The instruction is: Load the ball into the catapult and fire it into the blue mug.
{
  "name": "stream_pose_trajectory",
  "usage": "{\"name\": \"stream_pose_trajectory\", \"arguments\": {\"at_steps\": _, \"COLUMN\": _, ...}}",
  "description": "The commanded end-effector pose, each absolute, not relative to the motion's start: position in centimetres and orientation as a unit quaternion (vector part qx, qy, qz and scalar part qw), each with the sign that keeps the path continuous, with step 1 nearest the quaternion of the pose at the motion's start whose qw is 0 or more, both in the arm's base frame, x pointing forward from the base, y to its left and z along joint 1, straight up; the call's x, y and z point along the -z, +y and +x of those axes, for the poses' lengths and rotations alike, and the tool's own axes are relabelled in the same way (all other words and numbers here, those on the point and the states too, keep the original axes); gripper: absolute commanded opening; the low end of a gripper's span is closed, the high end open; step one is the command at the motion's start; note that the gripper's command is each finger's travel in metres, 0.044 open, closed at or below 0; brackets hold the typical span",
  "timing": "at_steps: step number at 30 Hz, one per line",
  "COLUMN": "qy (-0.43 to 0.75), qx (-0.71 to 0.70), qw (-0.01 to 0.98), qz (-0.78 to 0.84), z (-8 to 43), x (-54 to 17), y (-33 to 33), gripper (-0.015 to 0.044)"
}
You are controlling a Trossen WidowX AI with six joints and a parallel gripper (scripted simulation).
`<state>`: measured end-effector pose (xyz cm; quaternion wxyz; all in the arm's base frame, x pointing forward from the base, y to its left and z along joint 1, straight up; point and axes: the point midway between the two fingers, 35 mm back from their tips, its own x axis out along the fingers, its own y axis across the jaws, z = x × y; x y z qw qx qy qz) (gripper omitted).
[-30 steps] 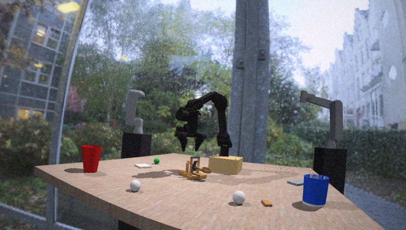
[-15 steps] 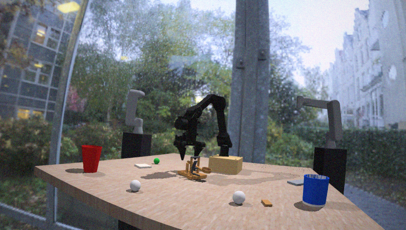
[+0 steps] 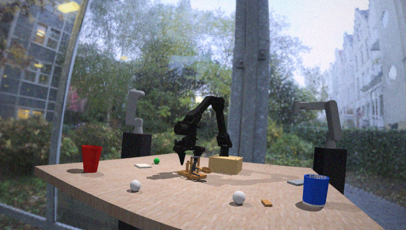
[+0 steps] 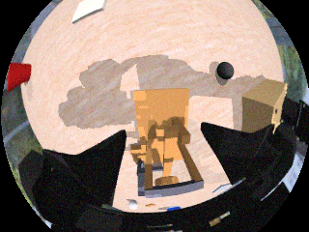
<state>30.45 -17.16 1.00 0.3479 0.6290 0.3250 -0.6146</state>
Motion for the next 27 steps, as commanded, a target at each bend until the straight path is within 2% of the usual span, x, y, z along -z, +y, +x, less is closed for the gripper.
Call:
{"name": "stream_pose_trajectory", "arguments": {"at_steps": 1, "qy": 0.327, "qx": 0.615, "qw": 0.344, "qz": 0.63, "z": 30.3, "x": -0.1, "y": -17.0, "gripper": 0.044}}
{"name": "stream_pose_trajectory", "arguments": {"at_steps": 15, "qy": 0.327, "qx": 0.615, "qw": 0.344, "qz": 0.63, "z": 30.3, "x": 1.6, "y": -17.0, "gripper": 0.044}}
{"name": "stream_pose_trajectory", "arguments": {"at_steps": 26, "qy": 0.326, "qx": 0.615, "qw": 0.347, "qz": 0.628, "z": 30.4, "x": 1.2, "y": -17.1, "gripper": 0.0151}}
{"name": "stream_pose_trajectory", "arguments": {"at_steps": 27, "qy": 0.326, "qx": 0.615, "qw": 0.347, "qz": 0.628, "z": 30.4, "x": 1.2, "y": -17.1, "gripper": 0.0145}}
